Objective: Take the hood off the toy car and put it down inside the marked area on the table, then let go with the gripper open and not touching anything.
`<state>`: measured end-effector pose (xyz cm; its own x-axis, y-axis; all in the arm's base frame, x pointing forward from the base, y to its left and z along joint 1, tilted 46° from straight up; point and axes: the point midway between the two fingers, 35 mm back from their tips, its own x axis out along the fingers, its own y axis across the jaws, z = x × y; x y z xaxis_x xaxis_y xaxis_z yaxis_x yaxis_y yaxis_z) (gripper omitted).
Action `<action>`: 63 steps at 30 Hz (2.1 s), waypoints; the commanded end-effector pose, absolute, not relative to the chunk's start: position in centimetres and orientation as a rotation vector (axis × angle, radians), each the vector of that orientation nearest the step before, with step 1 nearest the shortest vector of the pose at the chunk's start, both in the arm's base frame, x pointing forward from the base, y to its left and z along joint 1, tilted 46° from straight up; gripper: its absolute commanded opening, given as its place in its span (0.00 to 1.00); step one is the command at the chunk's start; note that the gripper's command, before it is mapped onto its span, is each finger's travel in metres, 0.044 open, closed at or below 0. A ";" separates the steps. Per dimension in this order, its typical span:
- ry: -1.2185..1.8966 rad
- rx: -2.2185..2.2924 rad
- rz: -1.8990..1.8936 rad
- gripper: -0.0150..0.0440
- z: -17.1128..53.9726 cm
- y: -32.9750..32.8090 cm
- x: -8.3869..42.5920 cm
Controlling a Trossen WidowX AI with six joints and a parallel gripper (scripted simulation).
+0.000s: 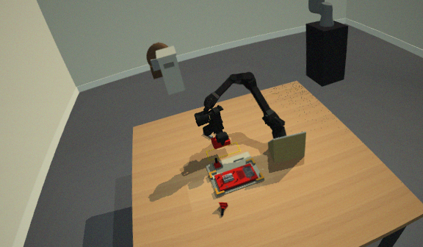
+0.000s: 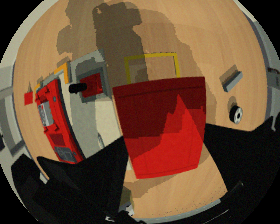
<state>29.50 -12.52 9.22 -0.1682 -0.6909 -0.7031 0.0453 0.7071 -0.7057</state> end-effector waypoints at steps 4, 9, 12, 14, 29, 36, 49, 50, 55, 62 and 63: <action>1.621 -0.540 -0.708 0.25 8.9 -12.9 29.5; 1.620 -0.540 -0.708 0.25 8.6 -13.2 29.4; 1.620 -0.540 -0.708 0.25 8.5 -13.3 29.4; 1.620 -0.540 -0.708 0.25 8.4 -13.5 29.3; 1.620 -0.541 -0.709 0.25 7.6 -14.3 29.1; 1.620 -0.541 -0.710 0.25 7.2 -14.7 29.0; 1.620 -0.542 -0.711 0.25 6.6 -15.4 28.7; 1.620 -0.543 -0.711 0.25 6.5 -15.4 28.7; 1.620 -0.543 -0.712 0.25 6.3 -15.7 28.5; 1.620 -0.544 -0.713 0.25 6.1 -15.9 28.5; 1.620 -0.544 -0.713 0.25 6.1 -15.9 28.5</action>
<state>28.45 -15.83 6.11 -0.1673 -0.6951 -0.6992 0.0455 0.7030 -0.7098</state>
